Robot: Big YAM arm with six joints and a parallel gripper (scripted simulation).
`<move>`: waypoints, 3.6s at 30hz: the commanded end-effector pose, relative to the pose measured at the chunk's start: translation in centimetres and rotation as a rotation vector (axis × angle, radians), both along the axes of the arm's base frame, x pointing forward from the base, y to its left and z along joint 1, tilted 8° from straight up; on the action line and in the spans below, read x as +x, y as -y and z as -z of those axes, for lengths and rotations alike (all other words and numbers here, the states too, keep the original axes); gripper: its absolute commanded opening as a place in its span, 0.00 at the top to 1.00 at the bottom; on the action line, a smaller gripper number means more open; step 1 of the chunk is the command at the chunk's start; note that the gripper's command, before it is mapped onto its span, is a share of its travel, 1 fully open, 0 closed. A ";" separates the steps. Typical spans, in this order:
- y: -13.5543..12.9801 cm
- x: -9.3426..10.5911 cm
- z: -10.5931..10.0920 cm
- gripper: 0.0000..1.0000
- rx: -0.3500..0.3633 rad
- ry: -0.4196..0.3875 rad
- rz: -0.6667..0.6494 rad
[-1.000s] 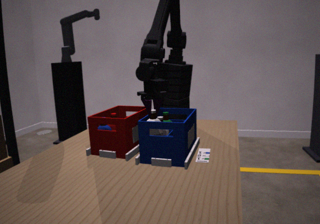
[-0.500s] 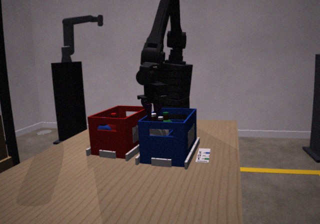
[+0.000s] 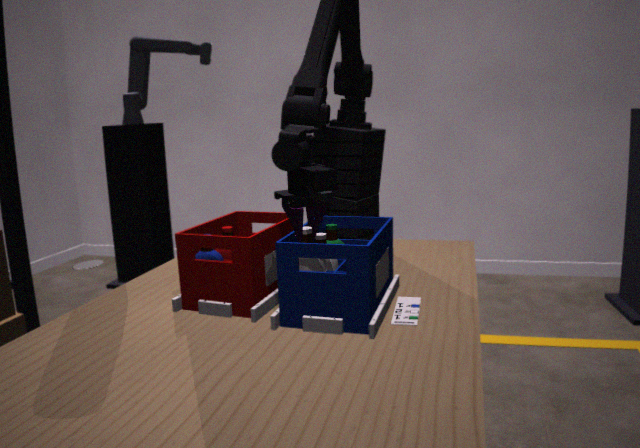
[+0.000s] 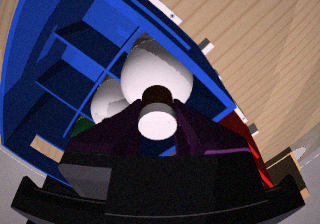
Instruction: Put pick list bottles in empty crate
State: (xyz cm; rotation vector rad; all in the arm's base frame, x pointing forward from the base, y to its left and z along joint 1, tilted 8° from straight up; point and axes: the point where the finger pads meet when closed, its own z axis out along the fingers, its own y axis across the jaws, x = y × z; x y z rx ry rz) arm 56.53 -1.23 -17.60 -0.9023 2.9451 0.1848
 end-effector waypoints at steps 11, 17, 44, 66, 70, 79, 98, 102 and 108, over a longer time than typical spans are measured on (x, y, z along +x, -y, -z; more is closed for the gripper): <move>0.1 4.5 -3.2 1.00 -0.006 0.094 0.008; 0.0 4.6 -3.2 1.00 -0.007 0.100 0.008; -0.2 5.0 -2.4 1.00 -0.007 0.111 0.006; -0.4 4.7 -0.6 1.00 -0.006 0.099 0.005; -0.4 5.1 -1.4 1.00 -0.007 0.113 0.006; -0.4 5.1 -0.8 1.00 -0.007 0.109 0.006; -0.4 4.8 -0.1 1.00 -0.007 0.104 0.007; -0.4 4.8 -0.1 1.00 -0.007 0.105 0.007; -0.5 4.8 -0.1 1.00 -0.007 0.105 0.007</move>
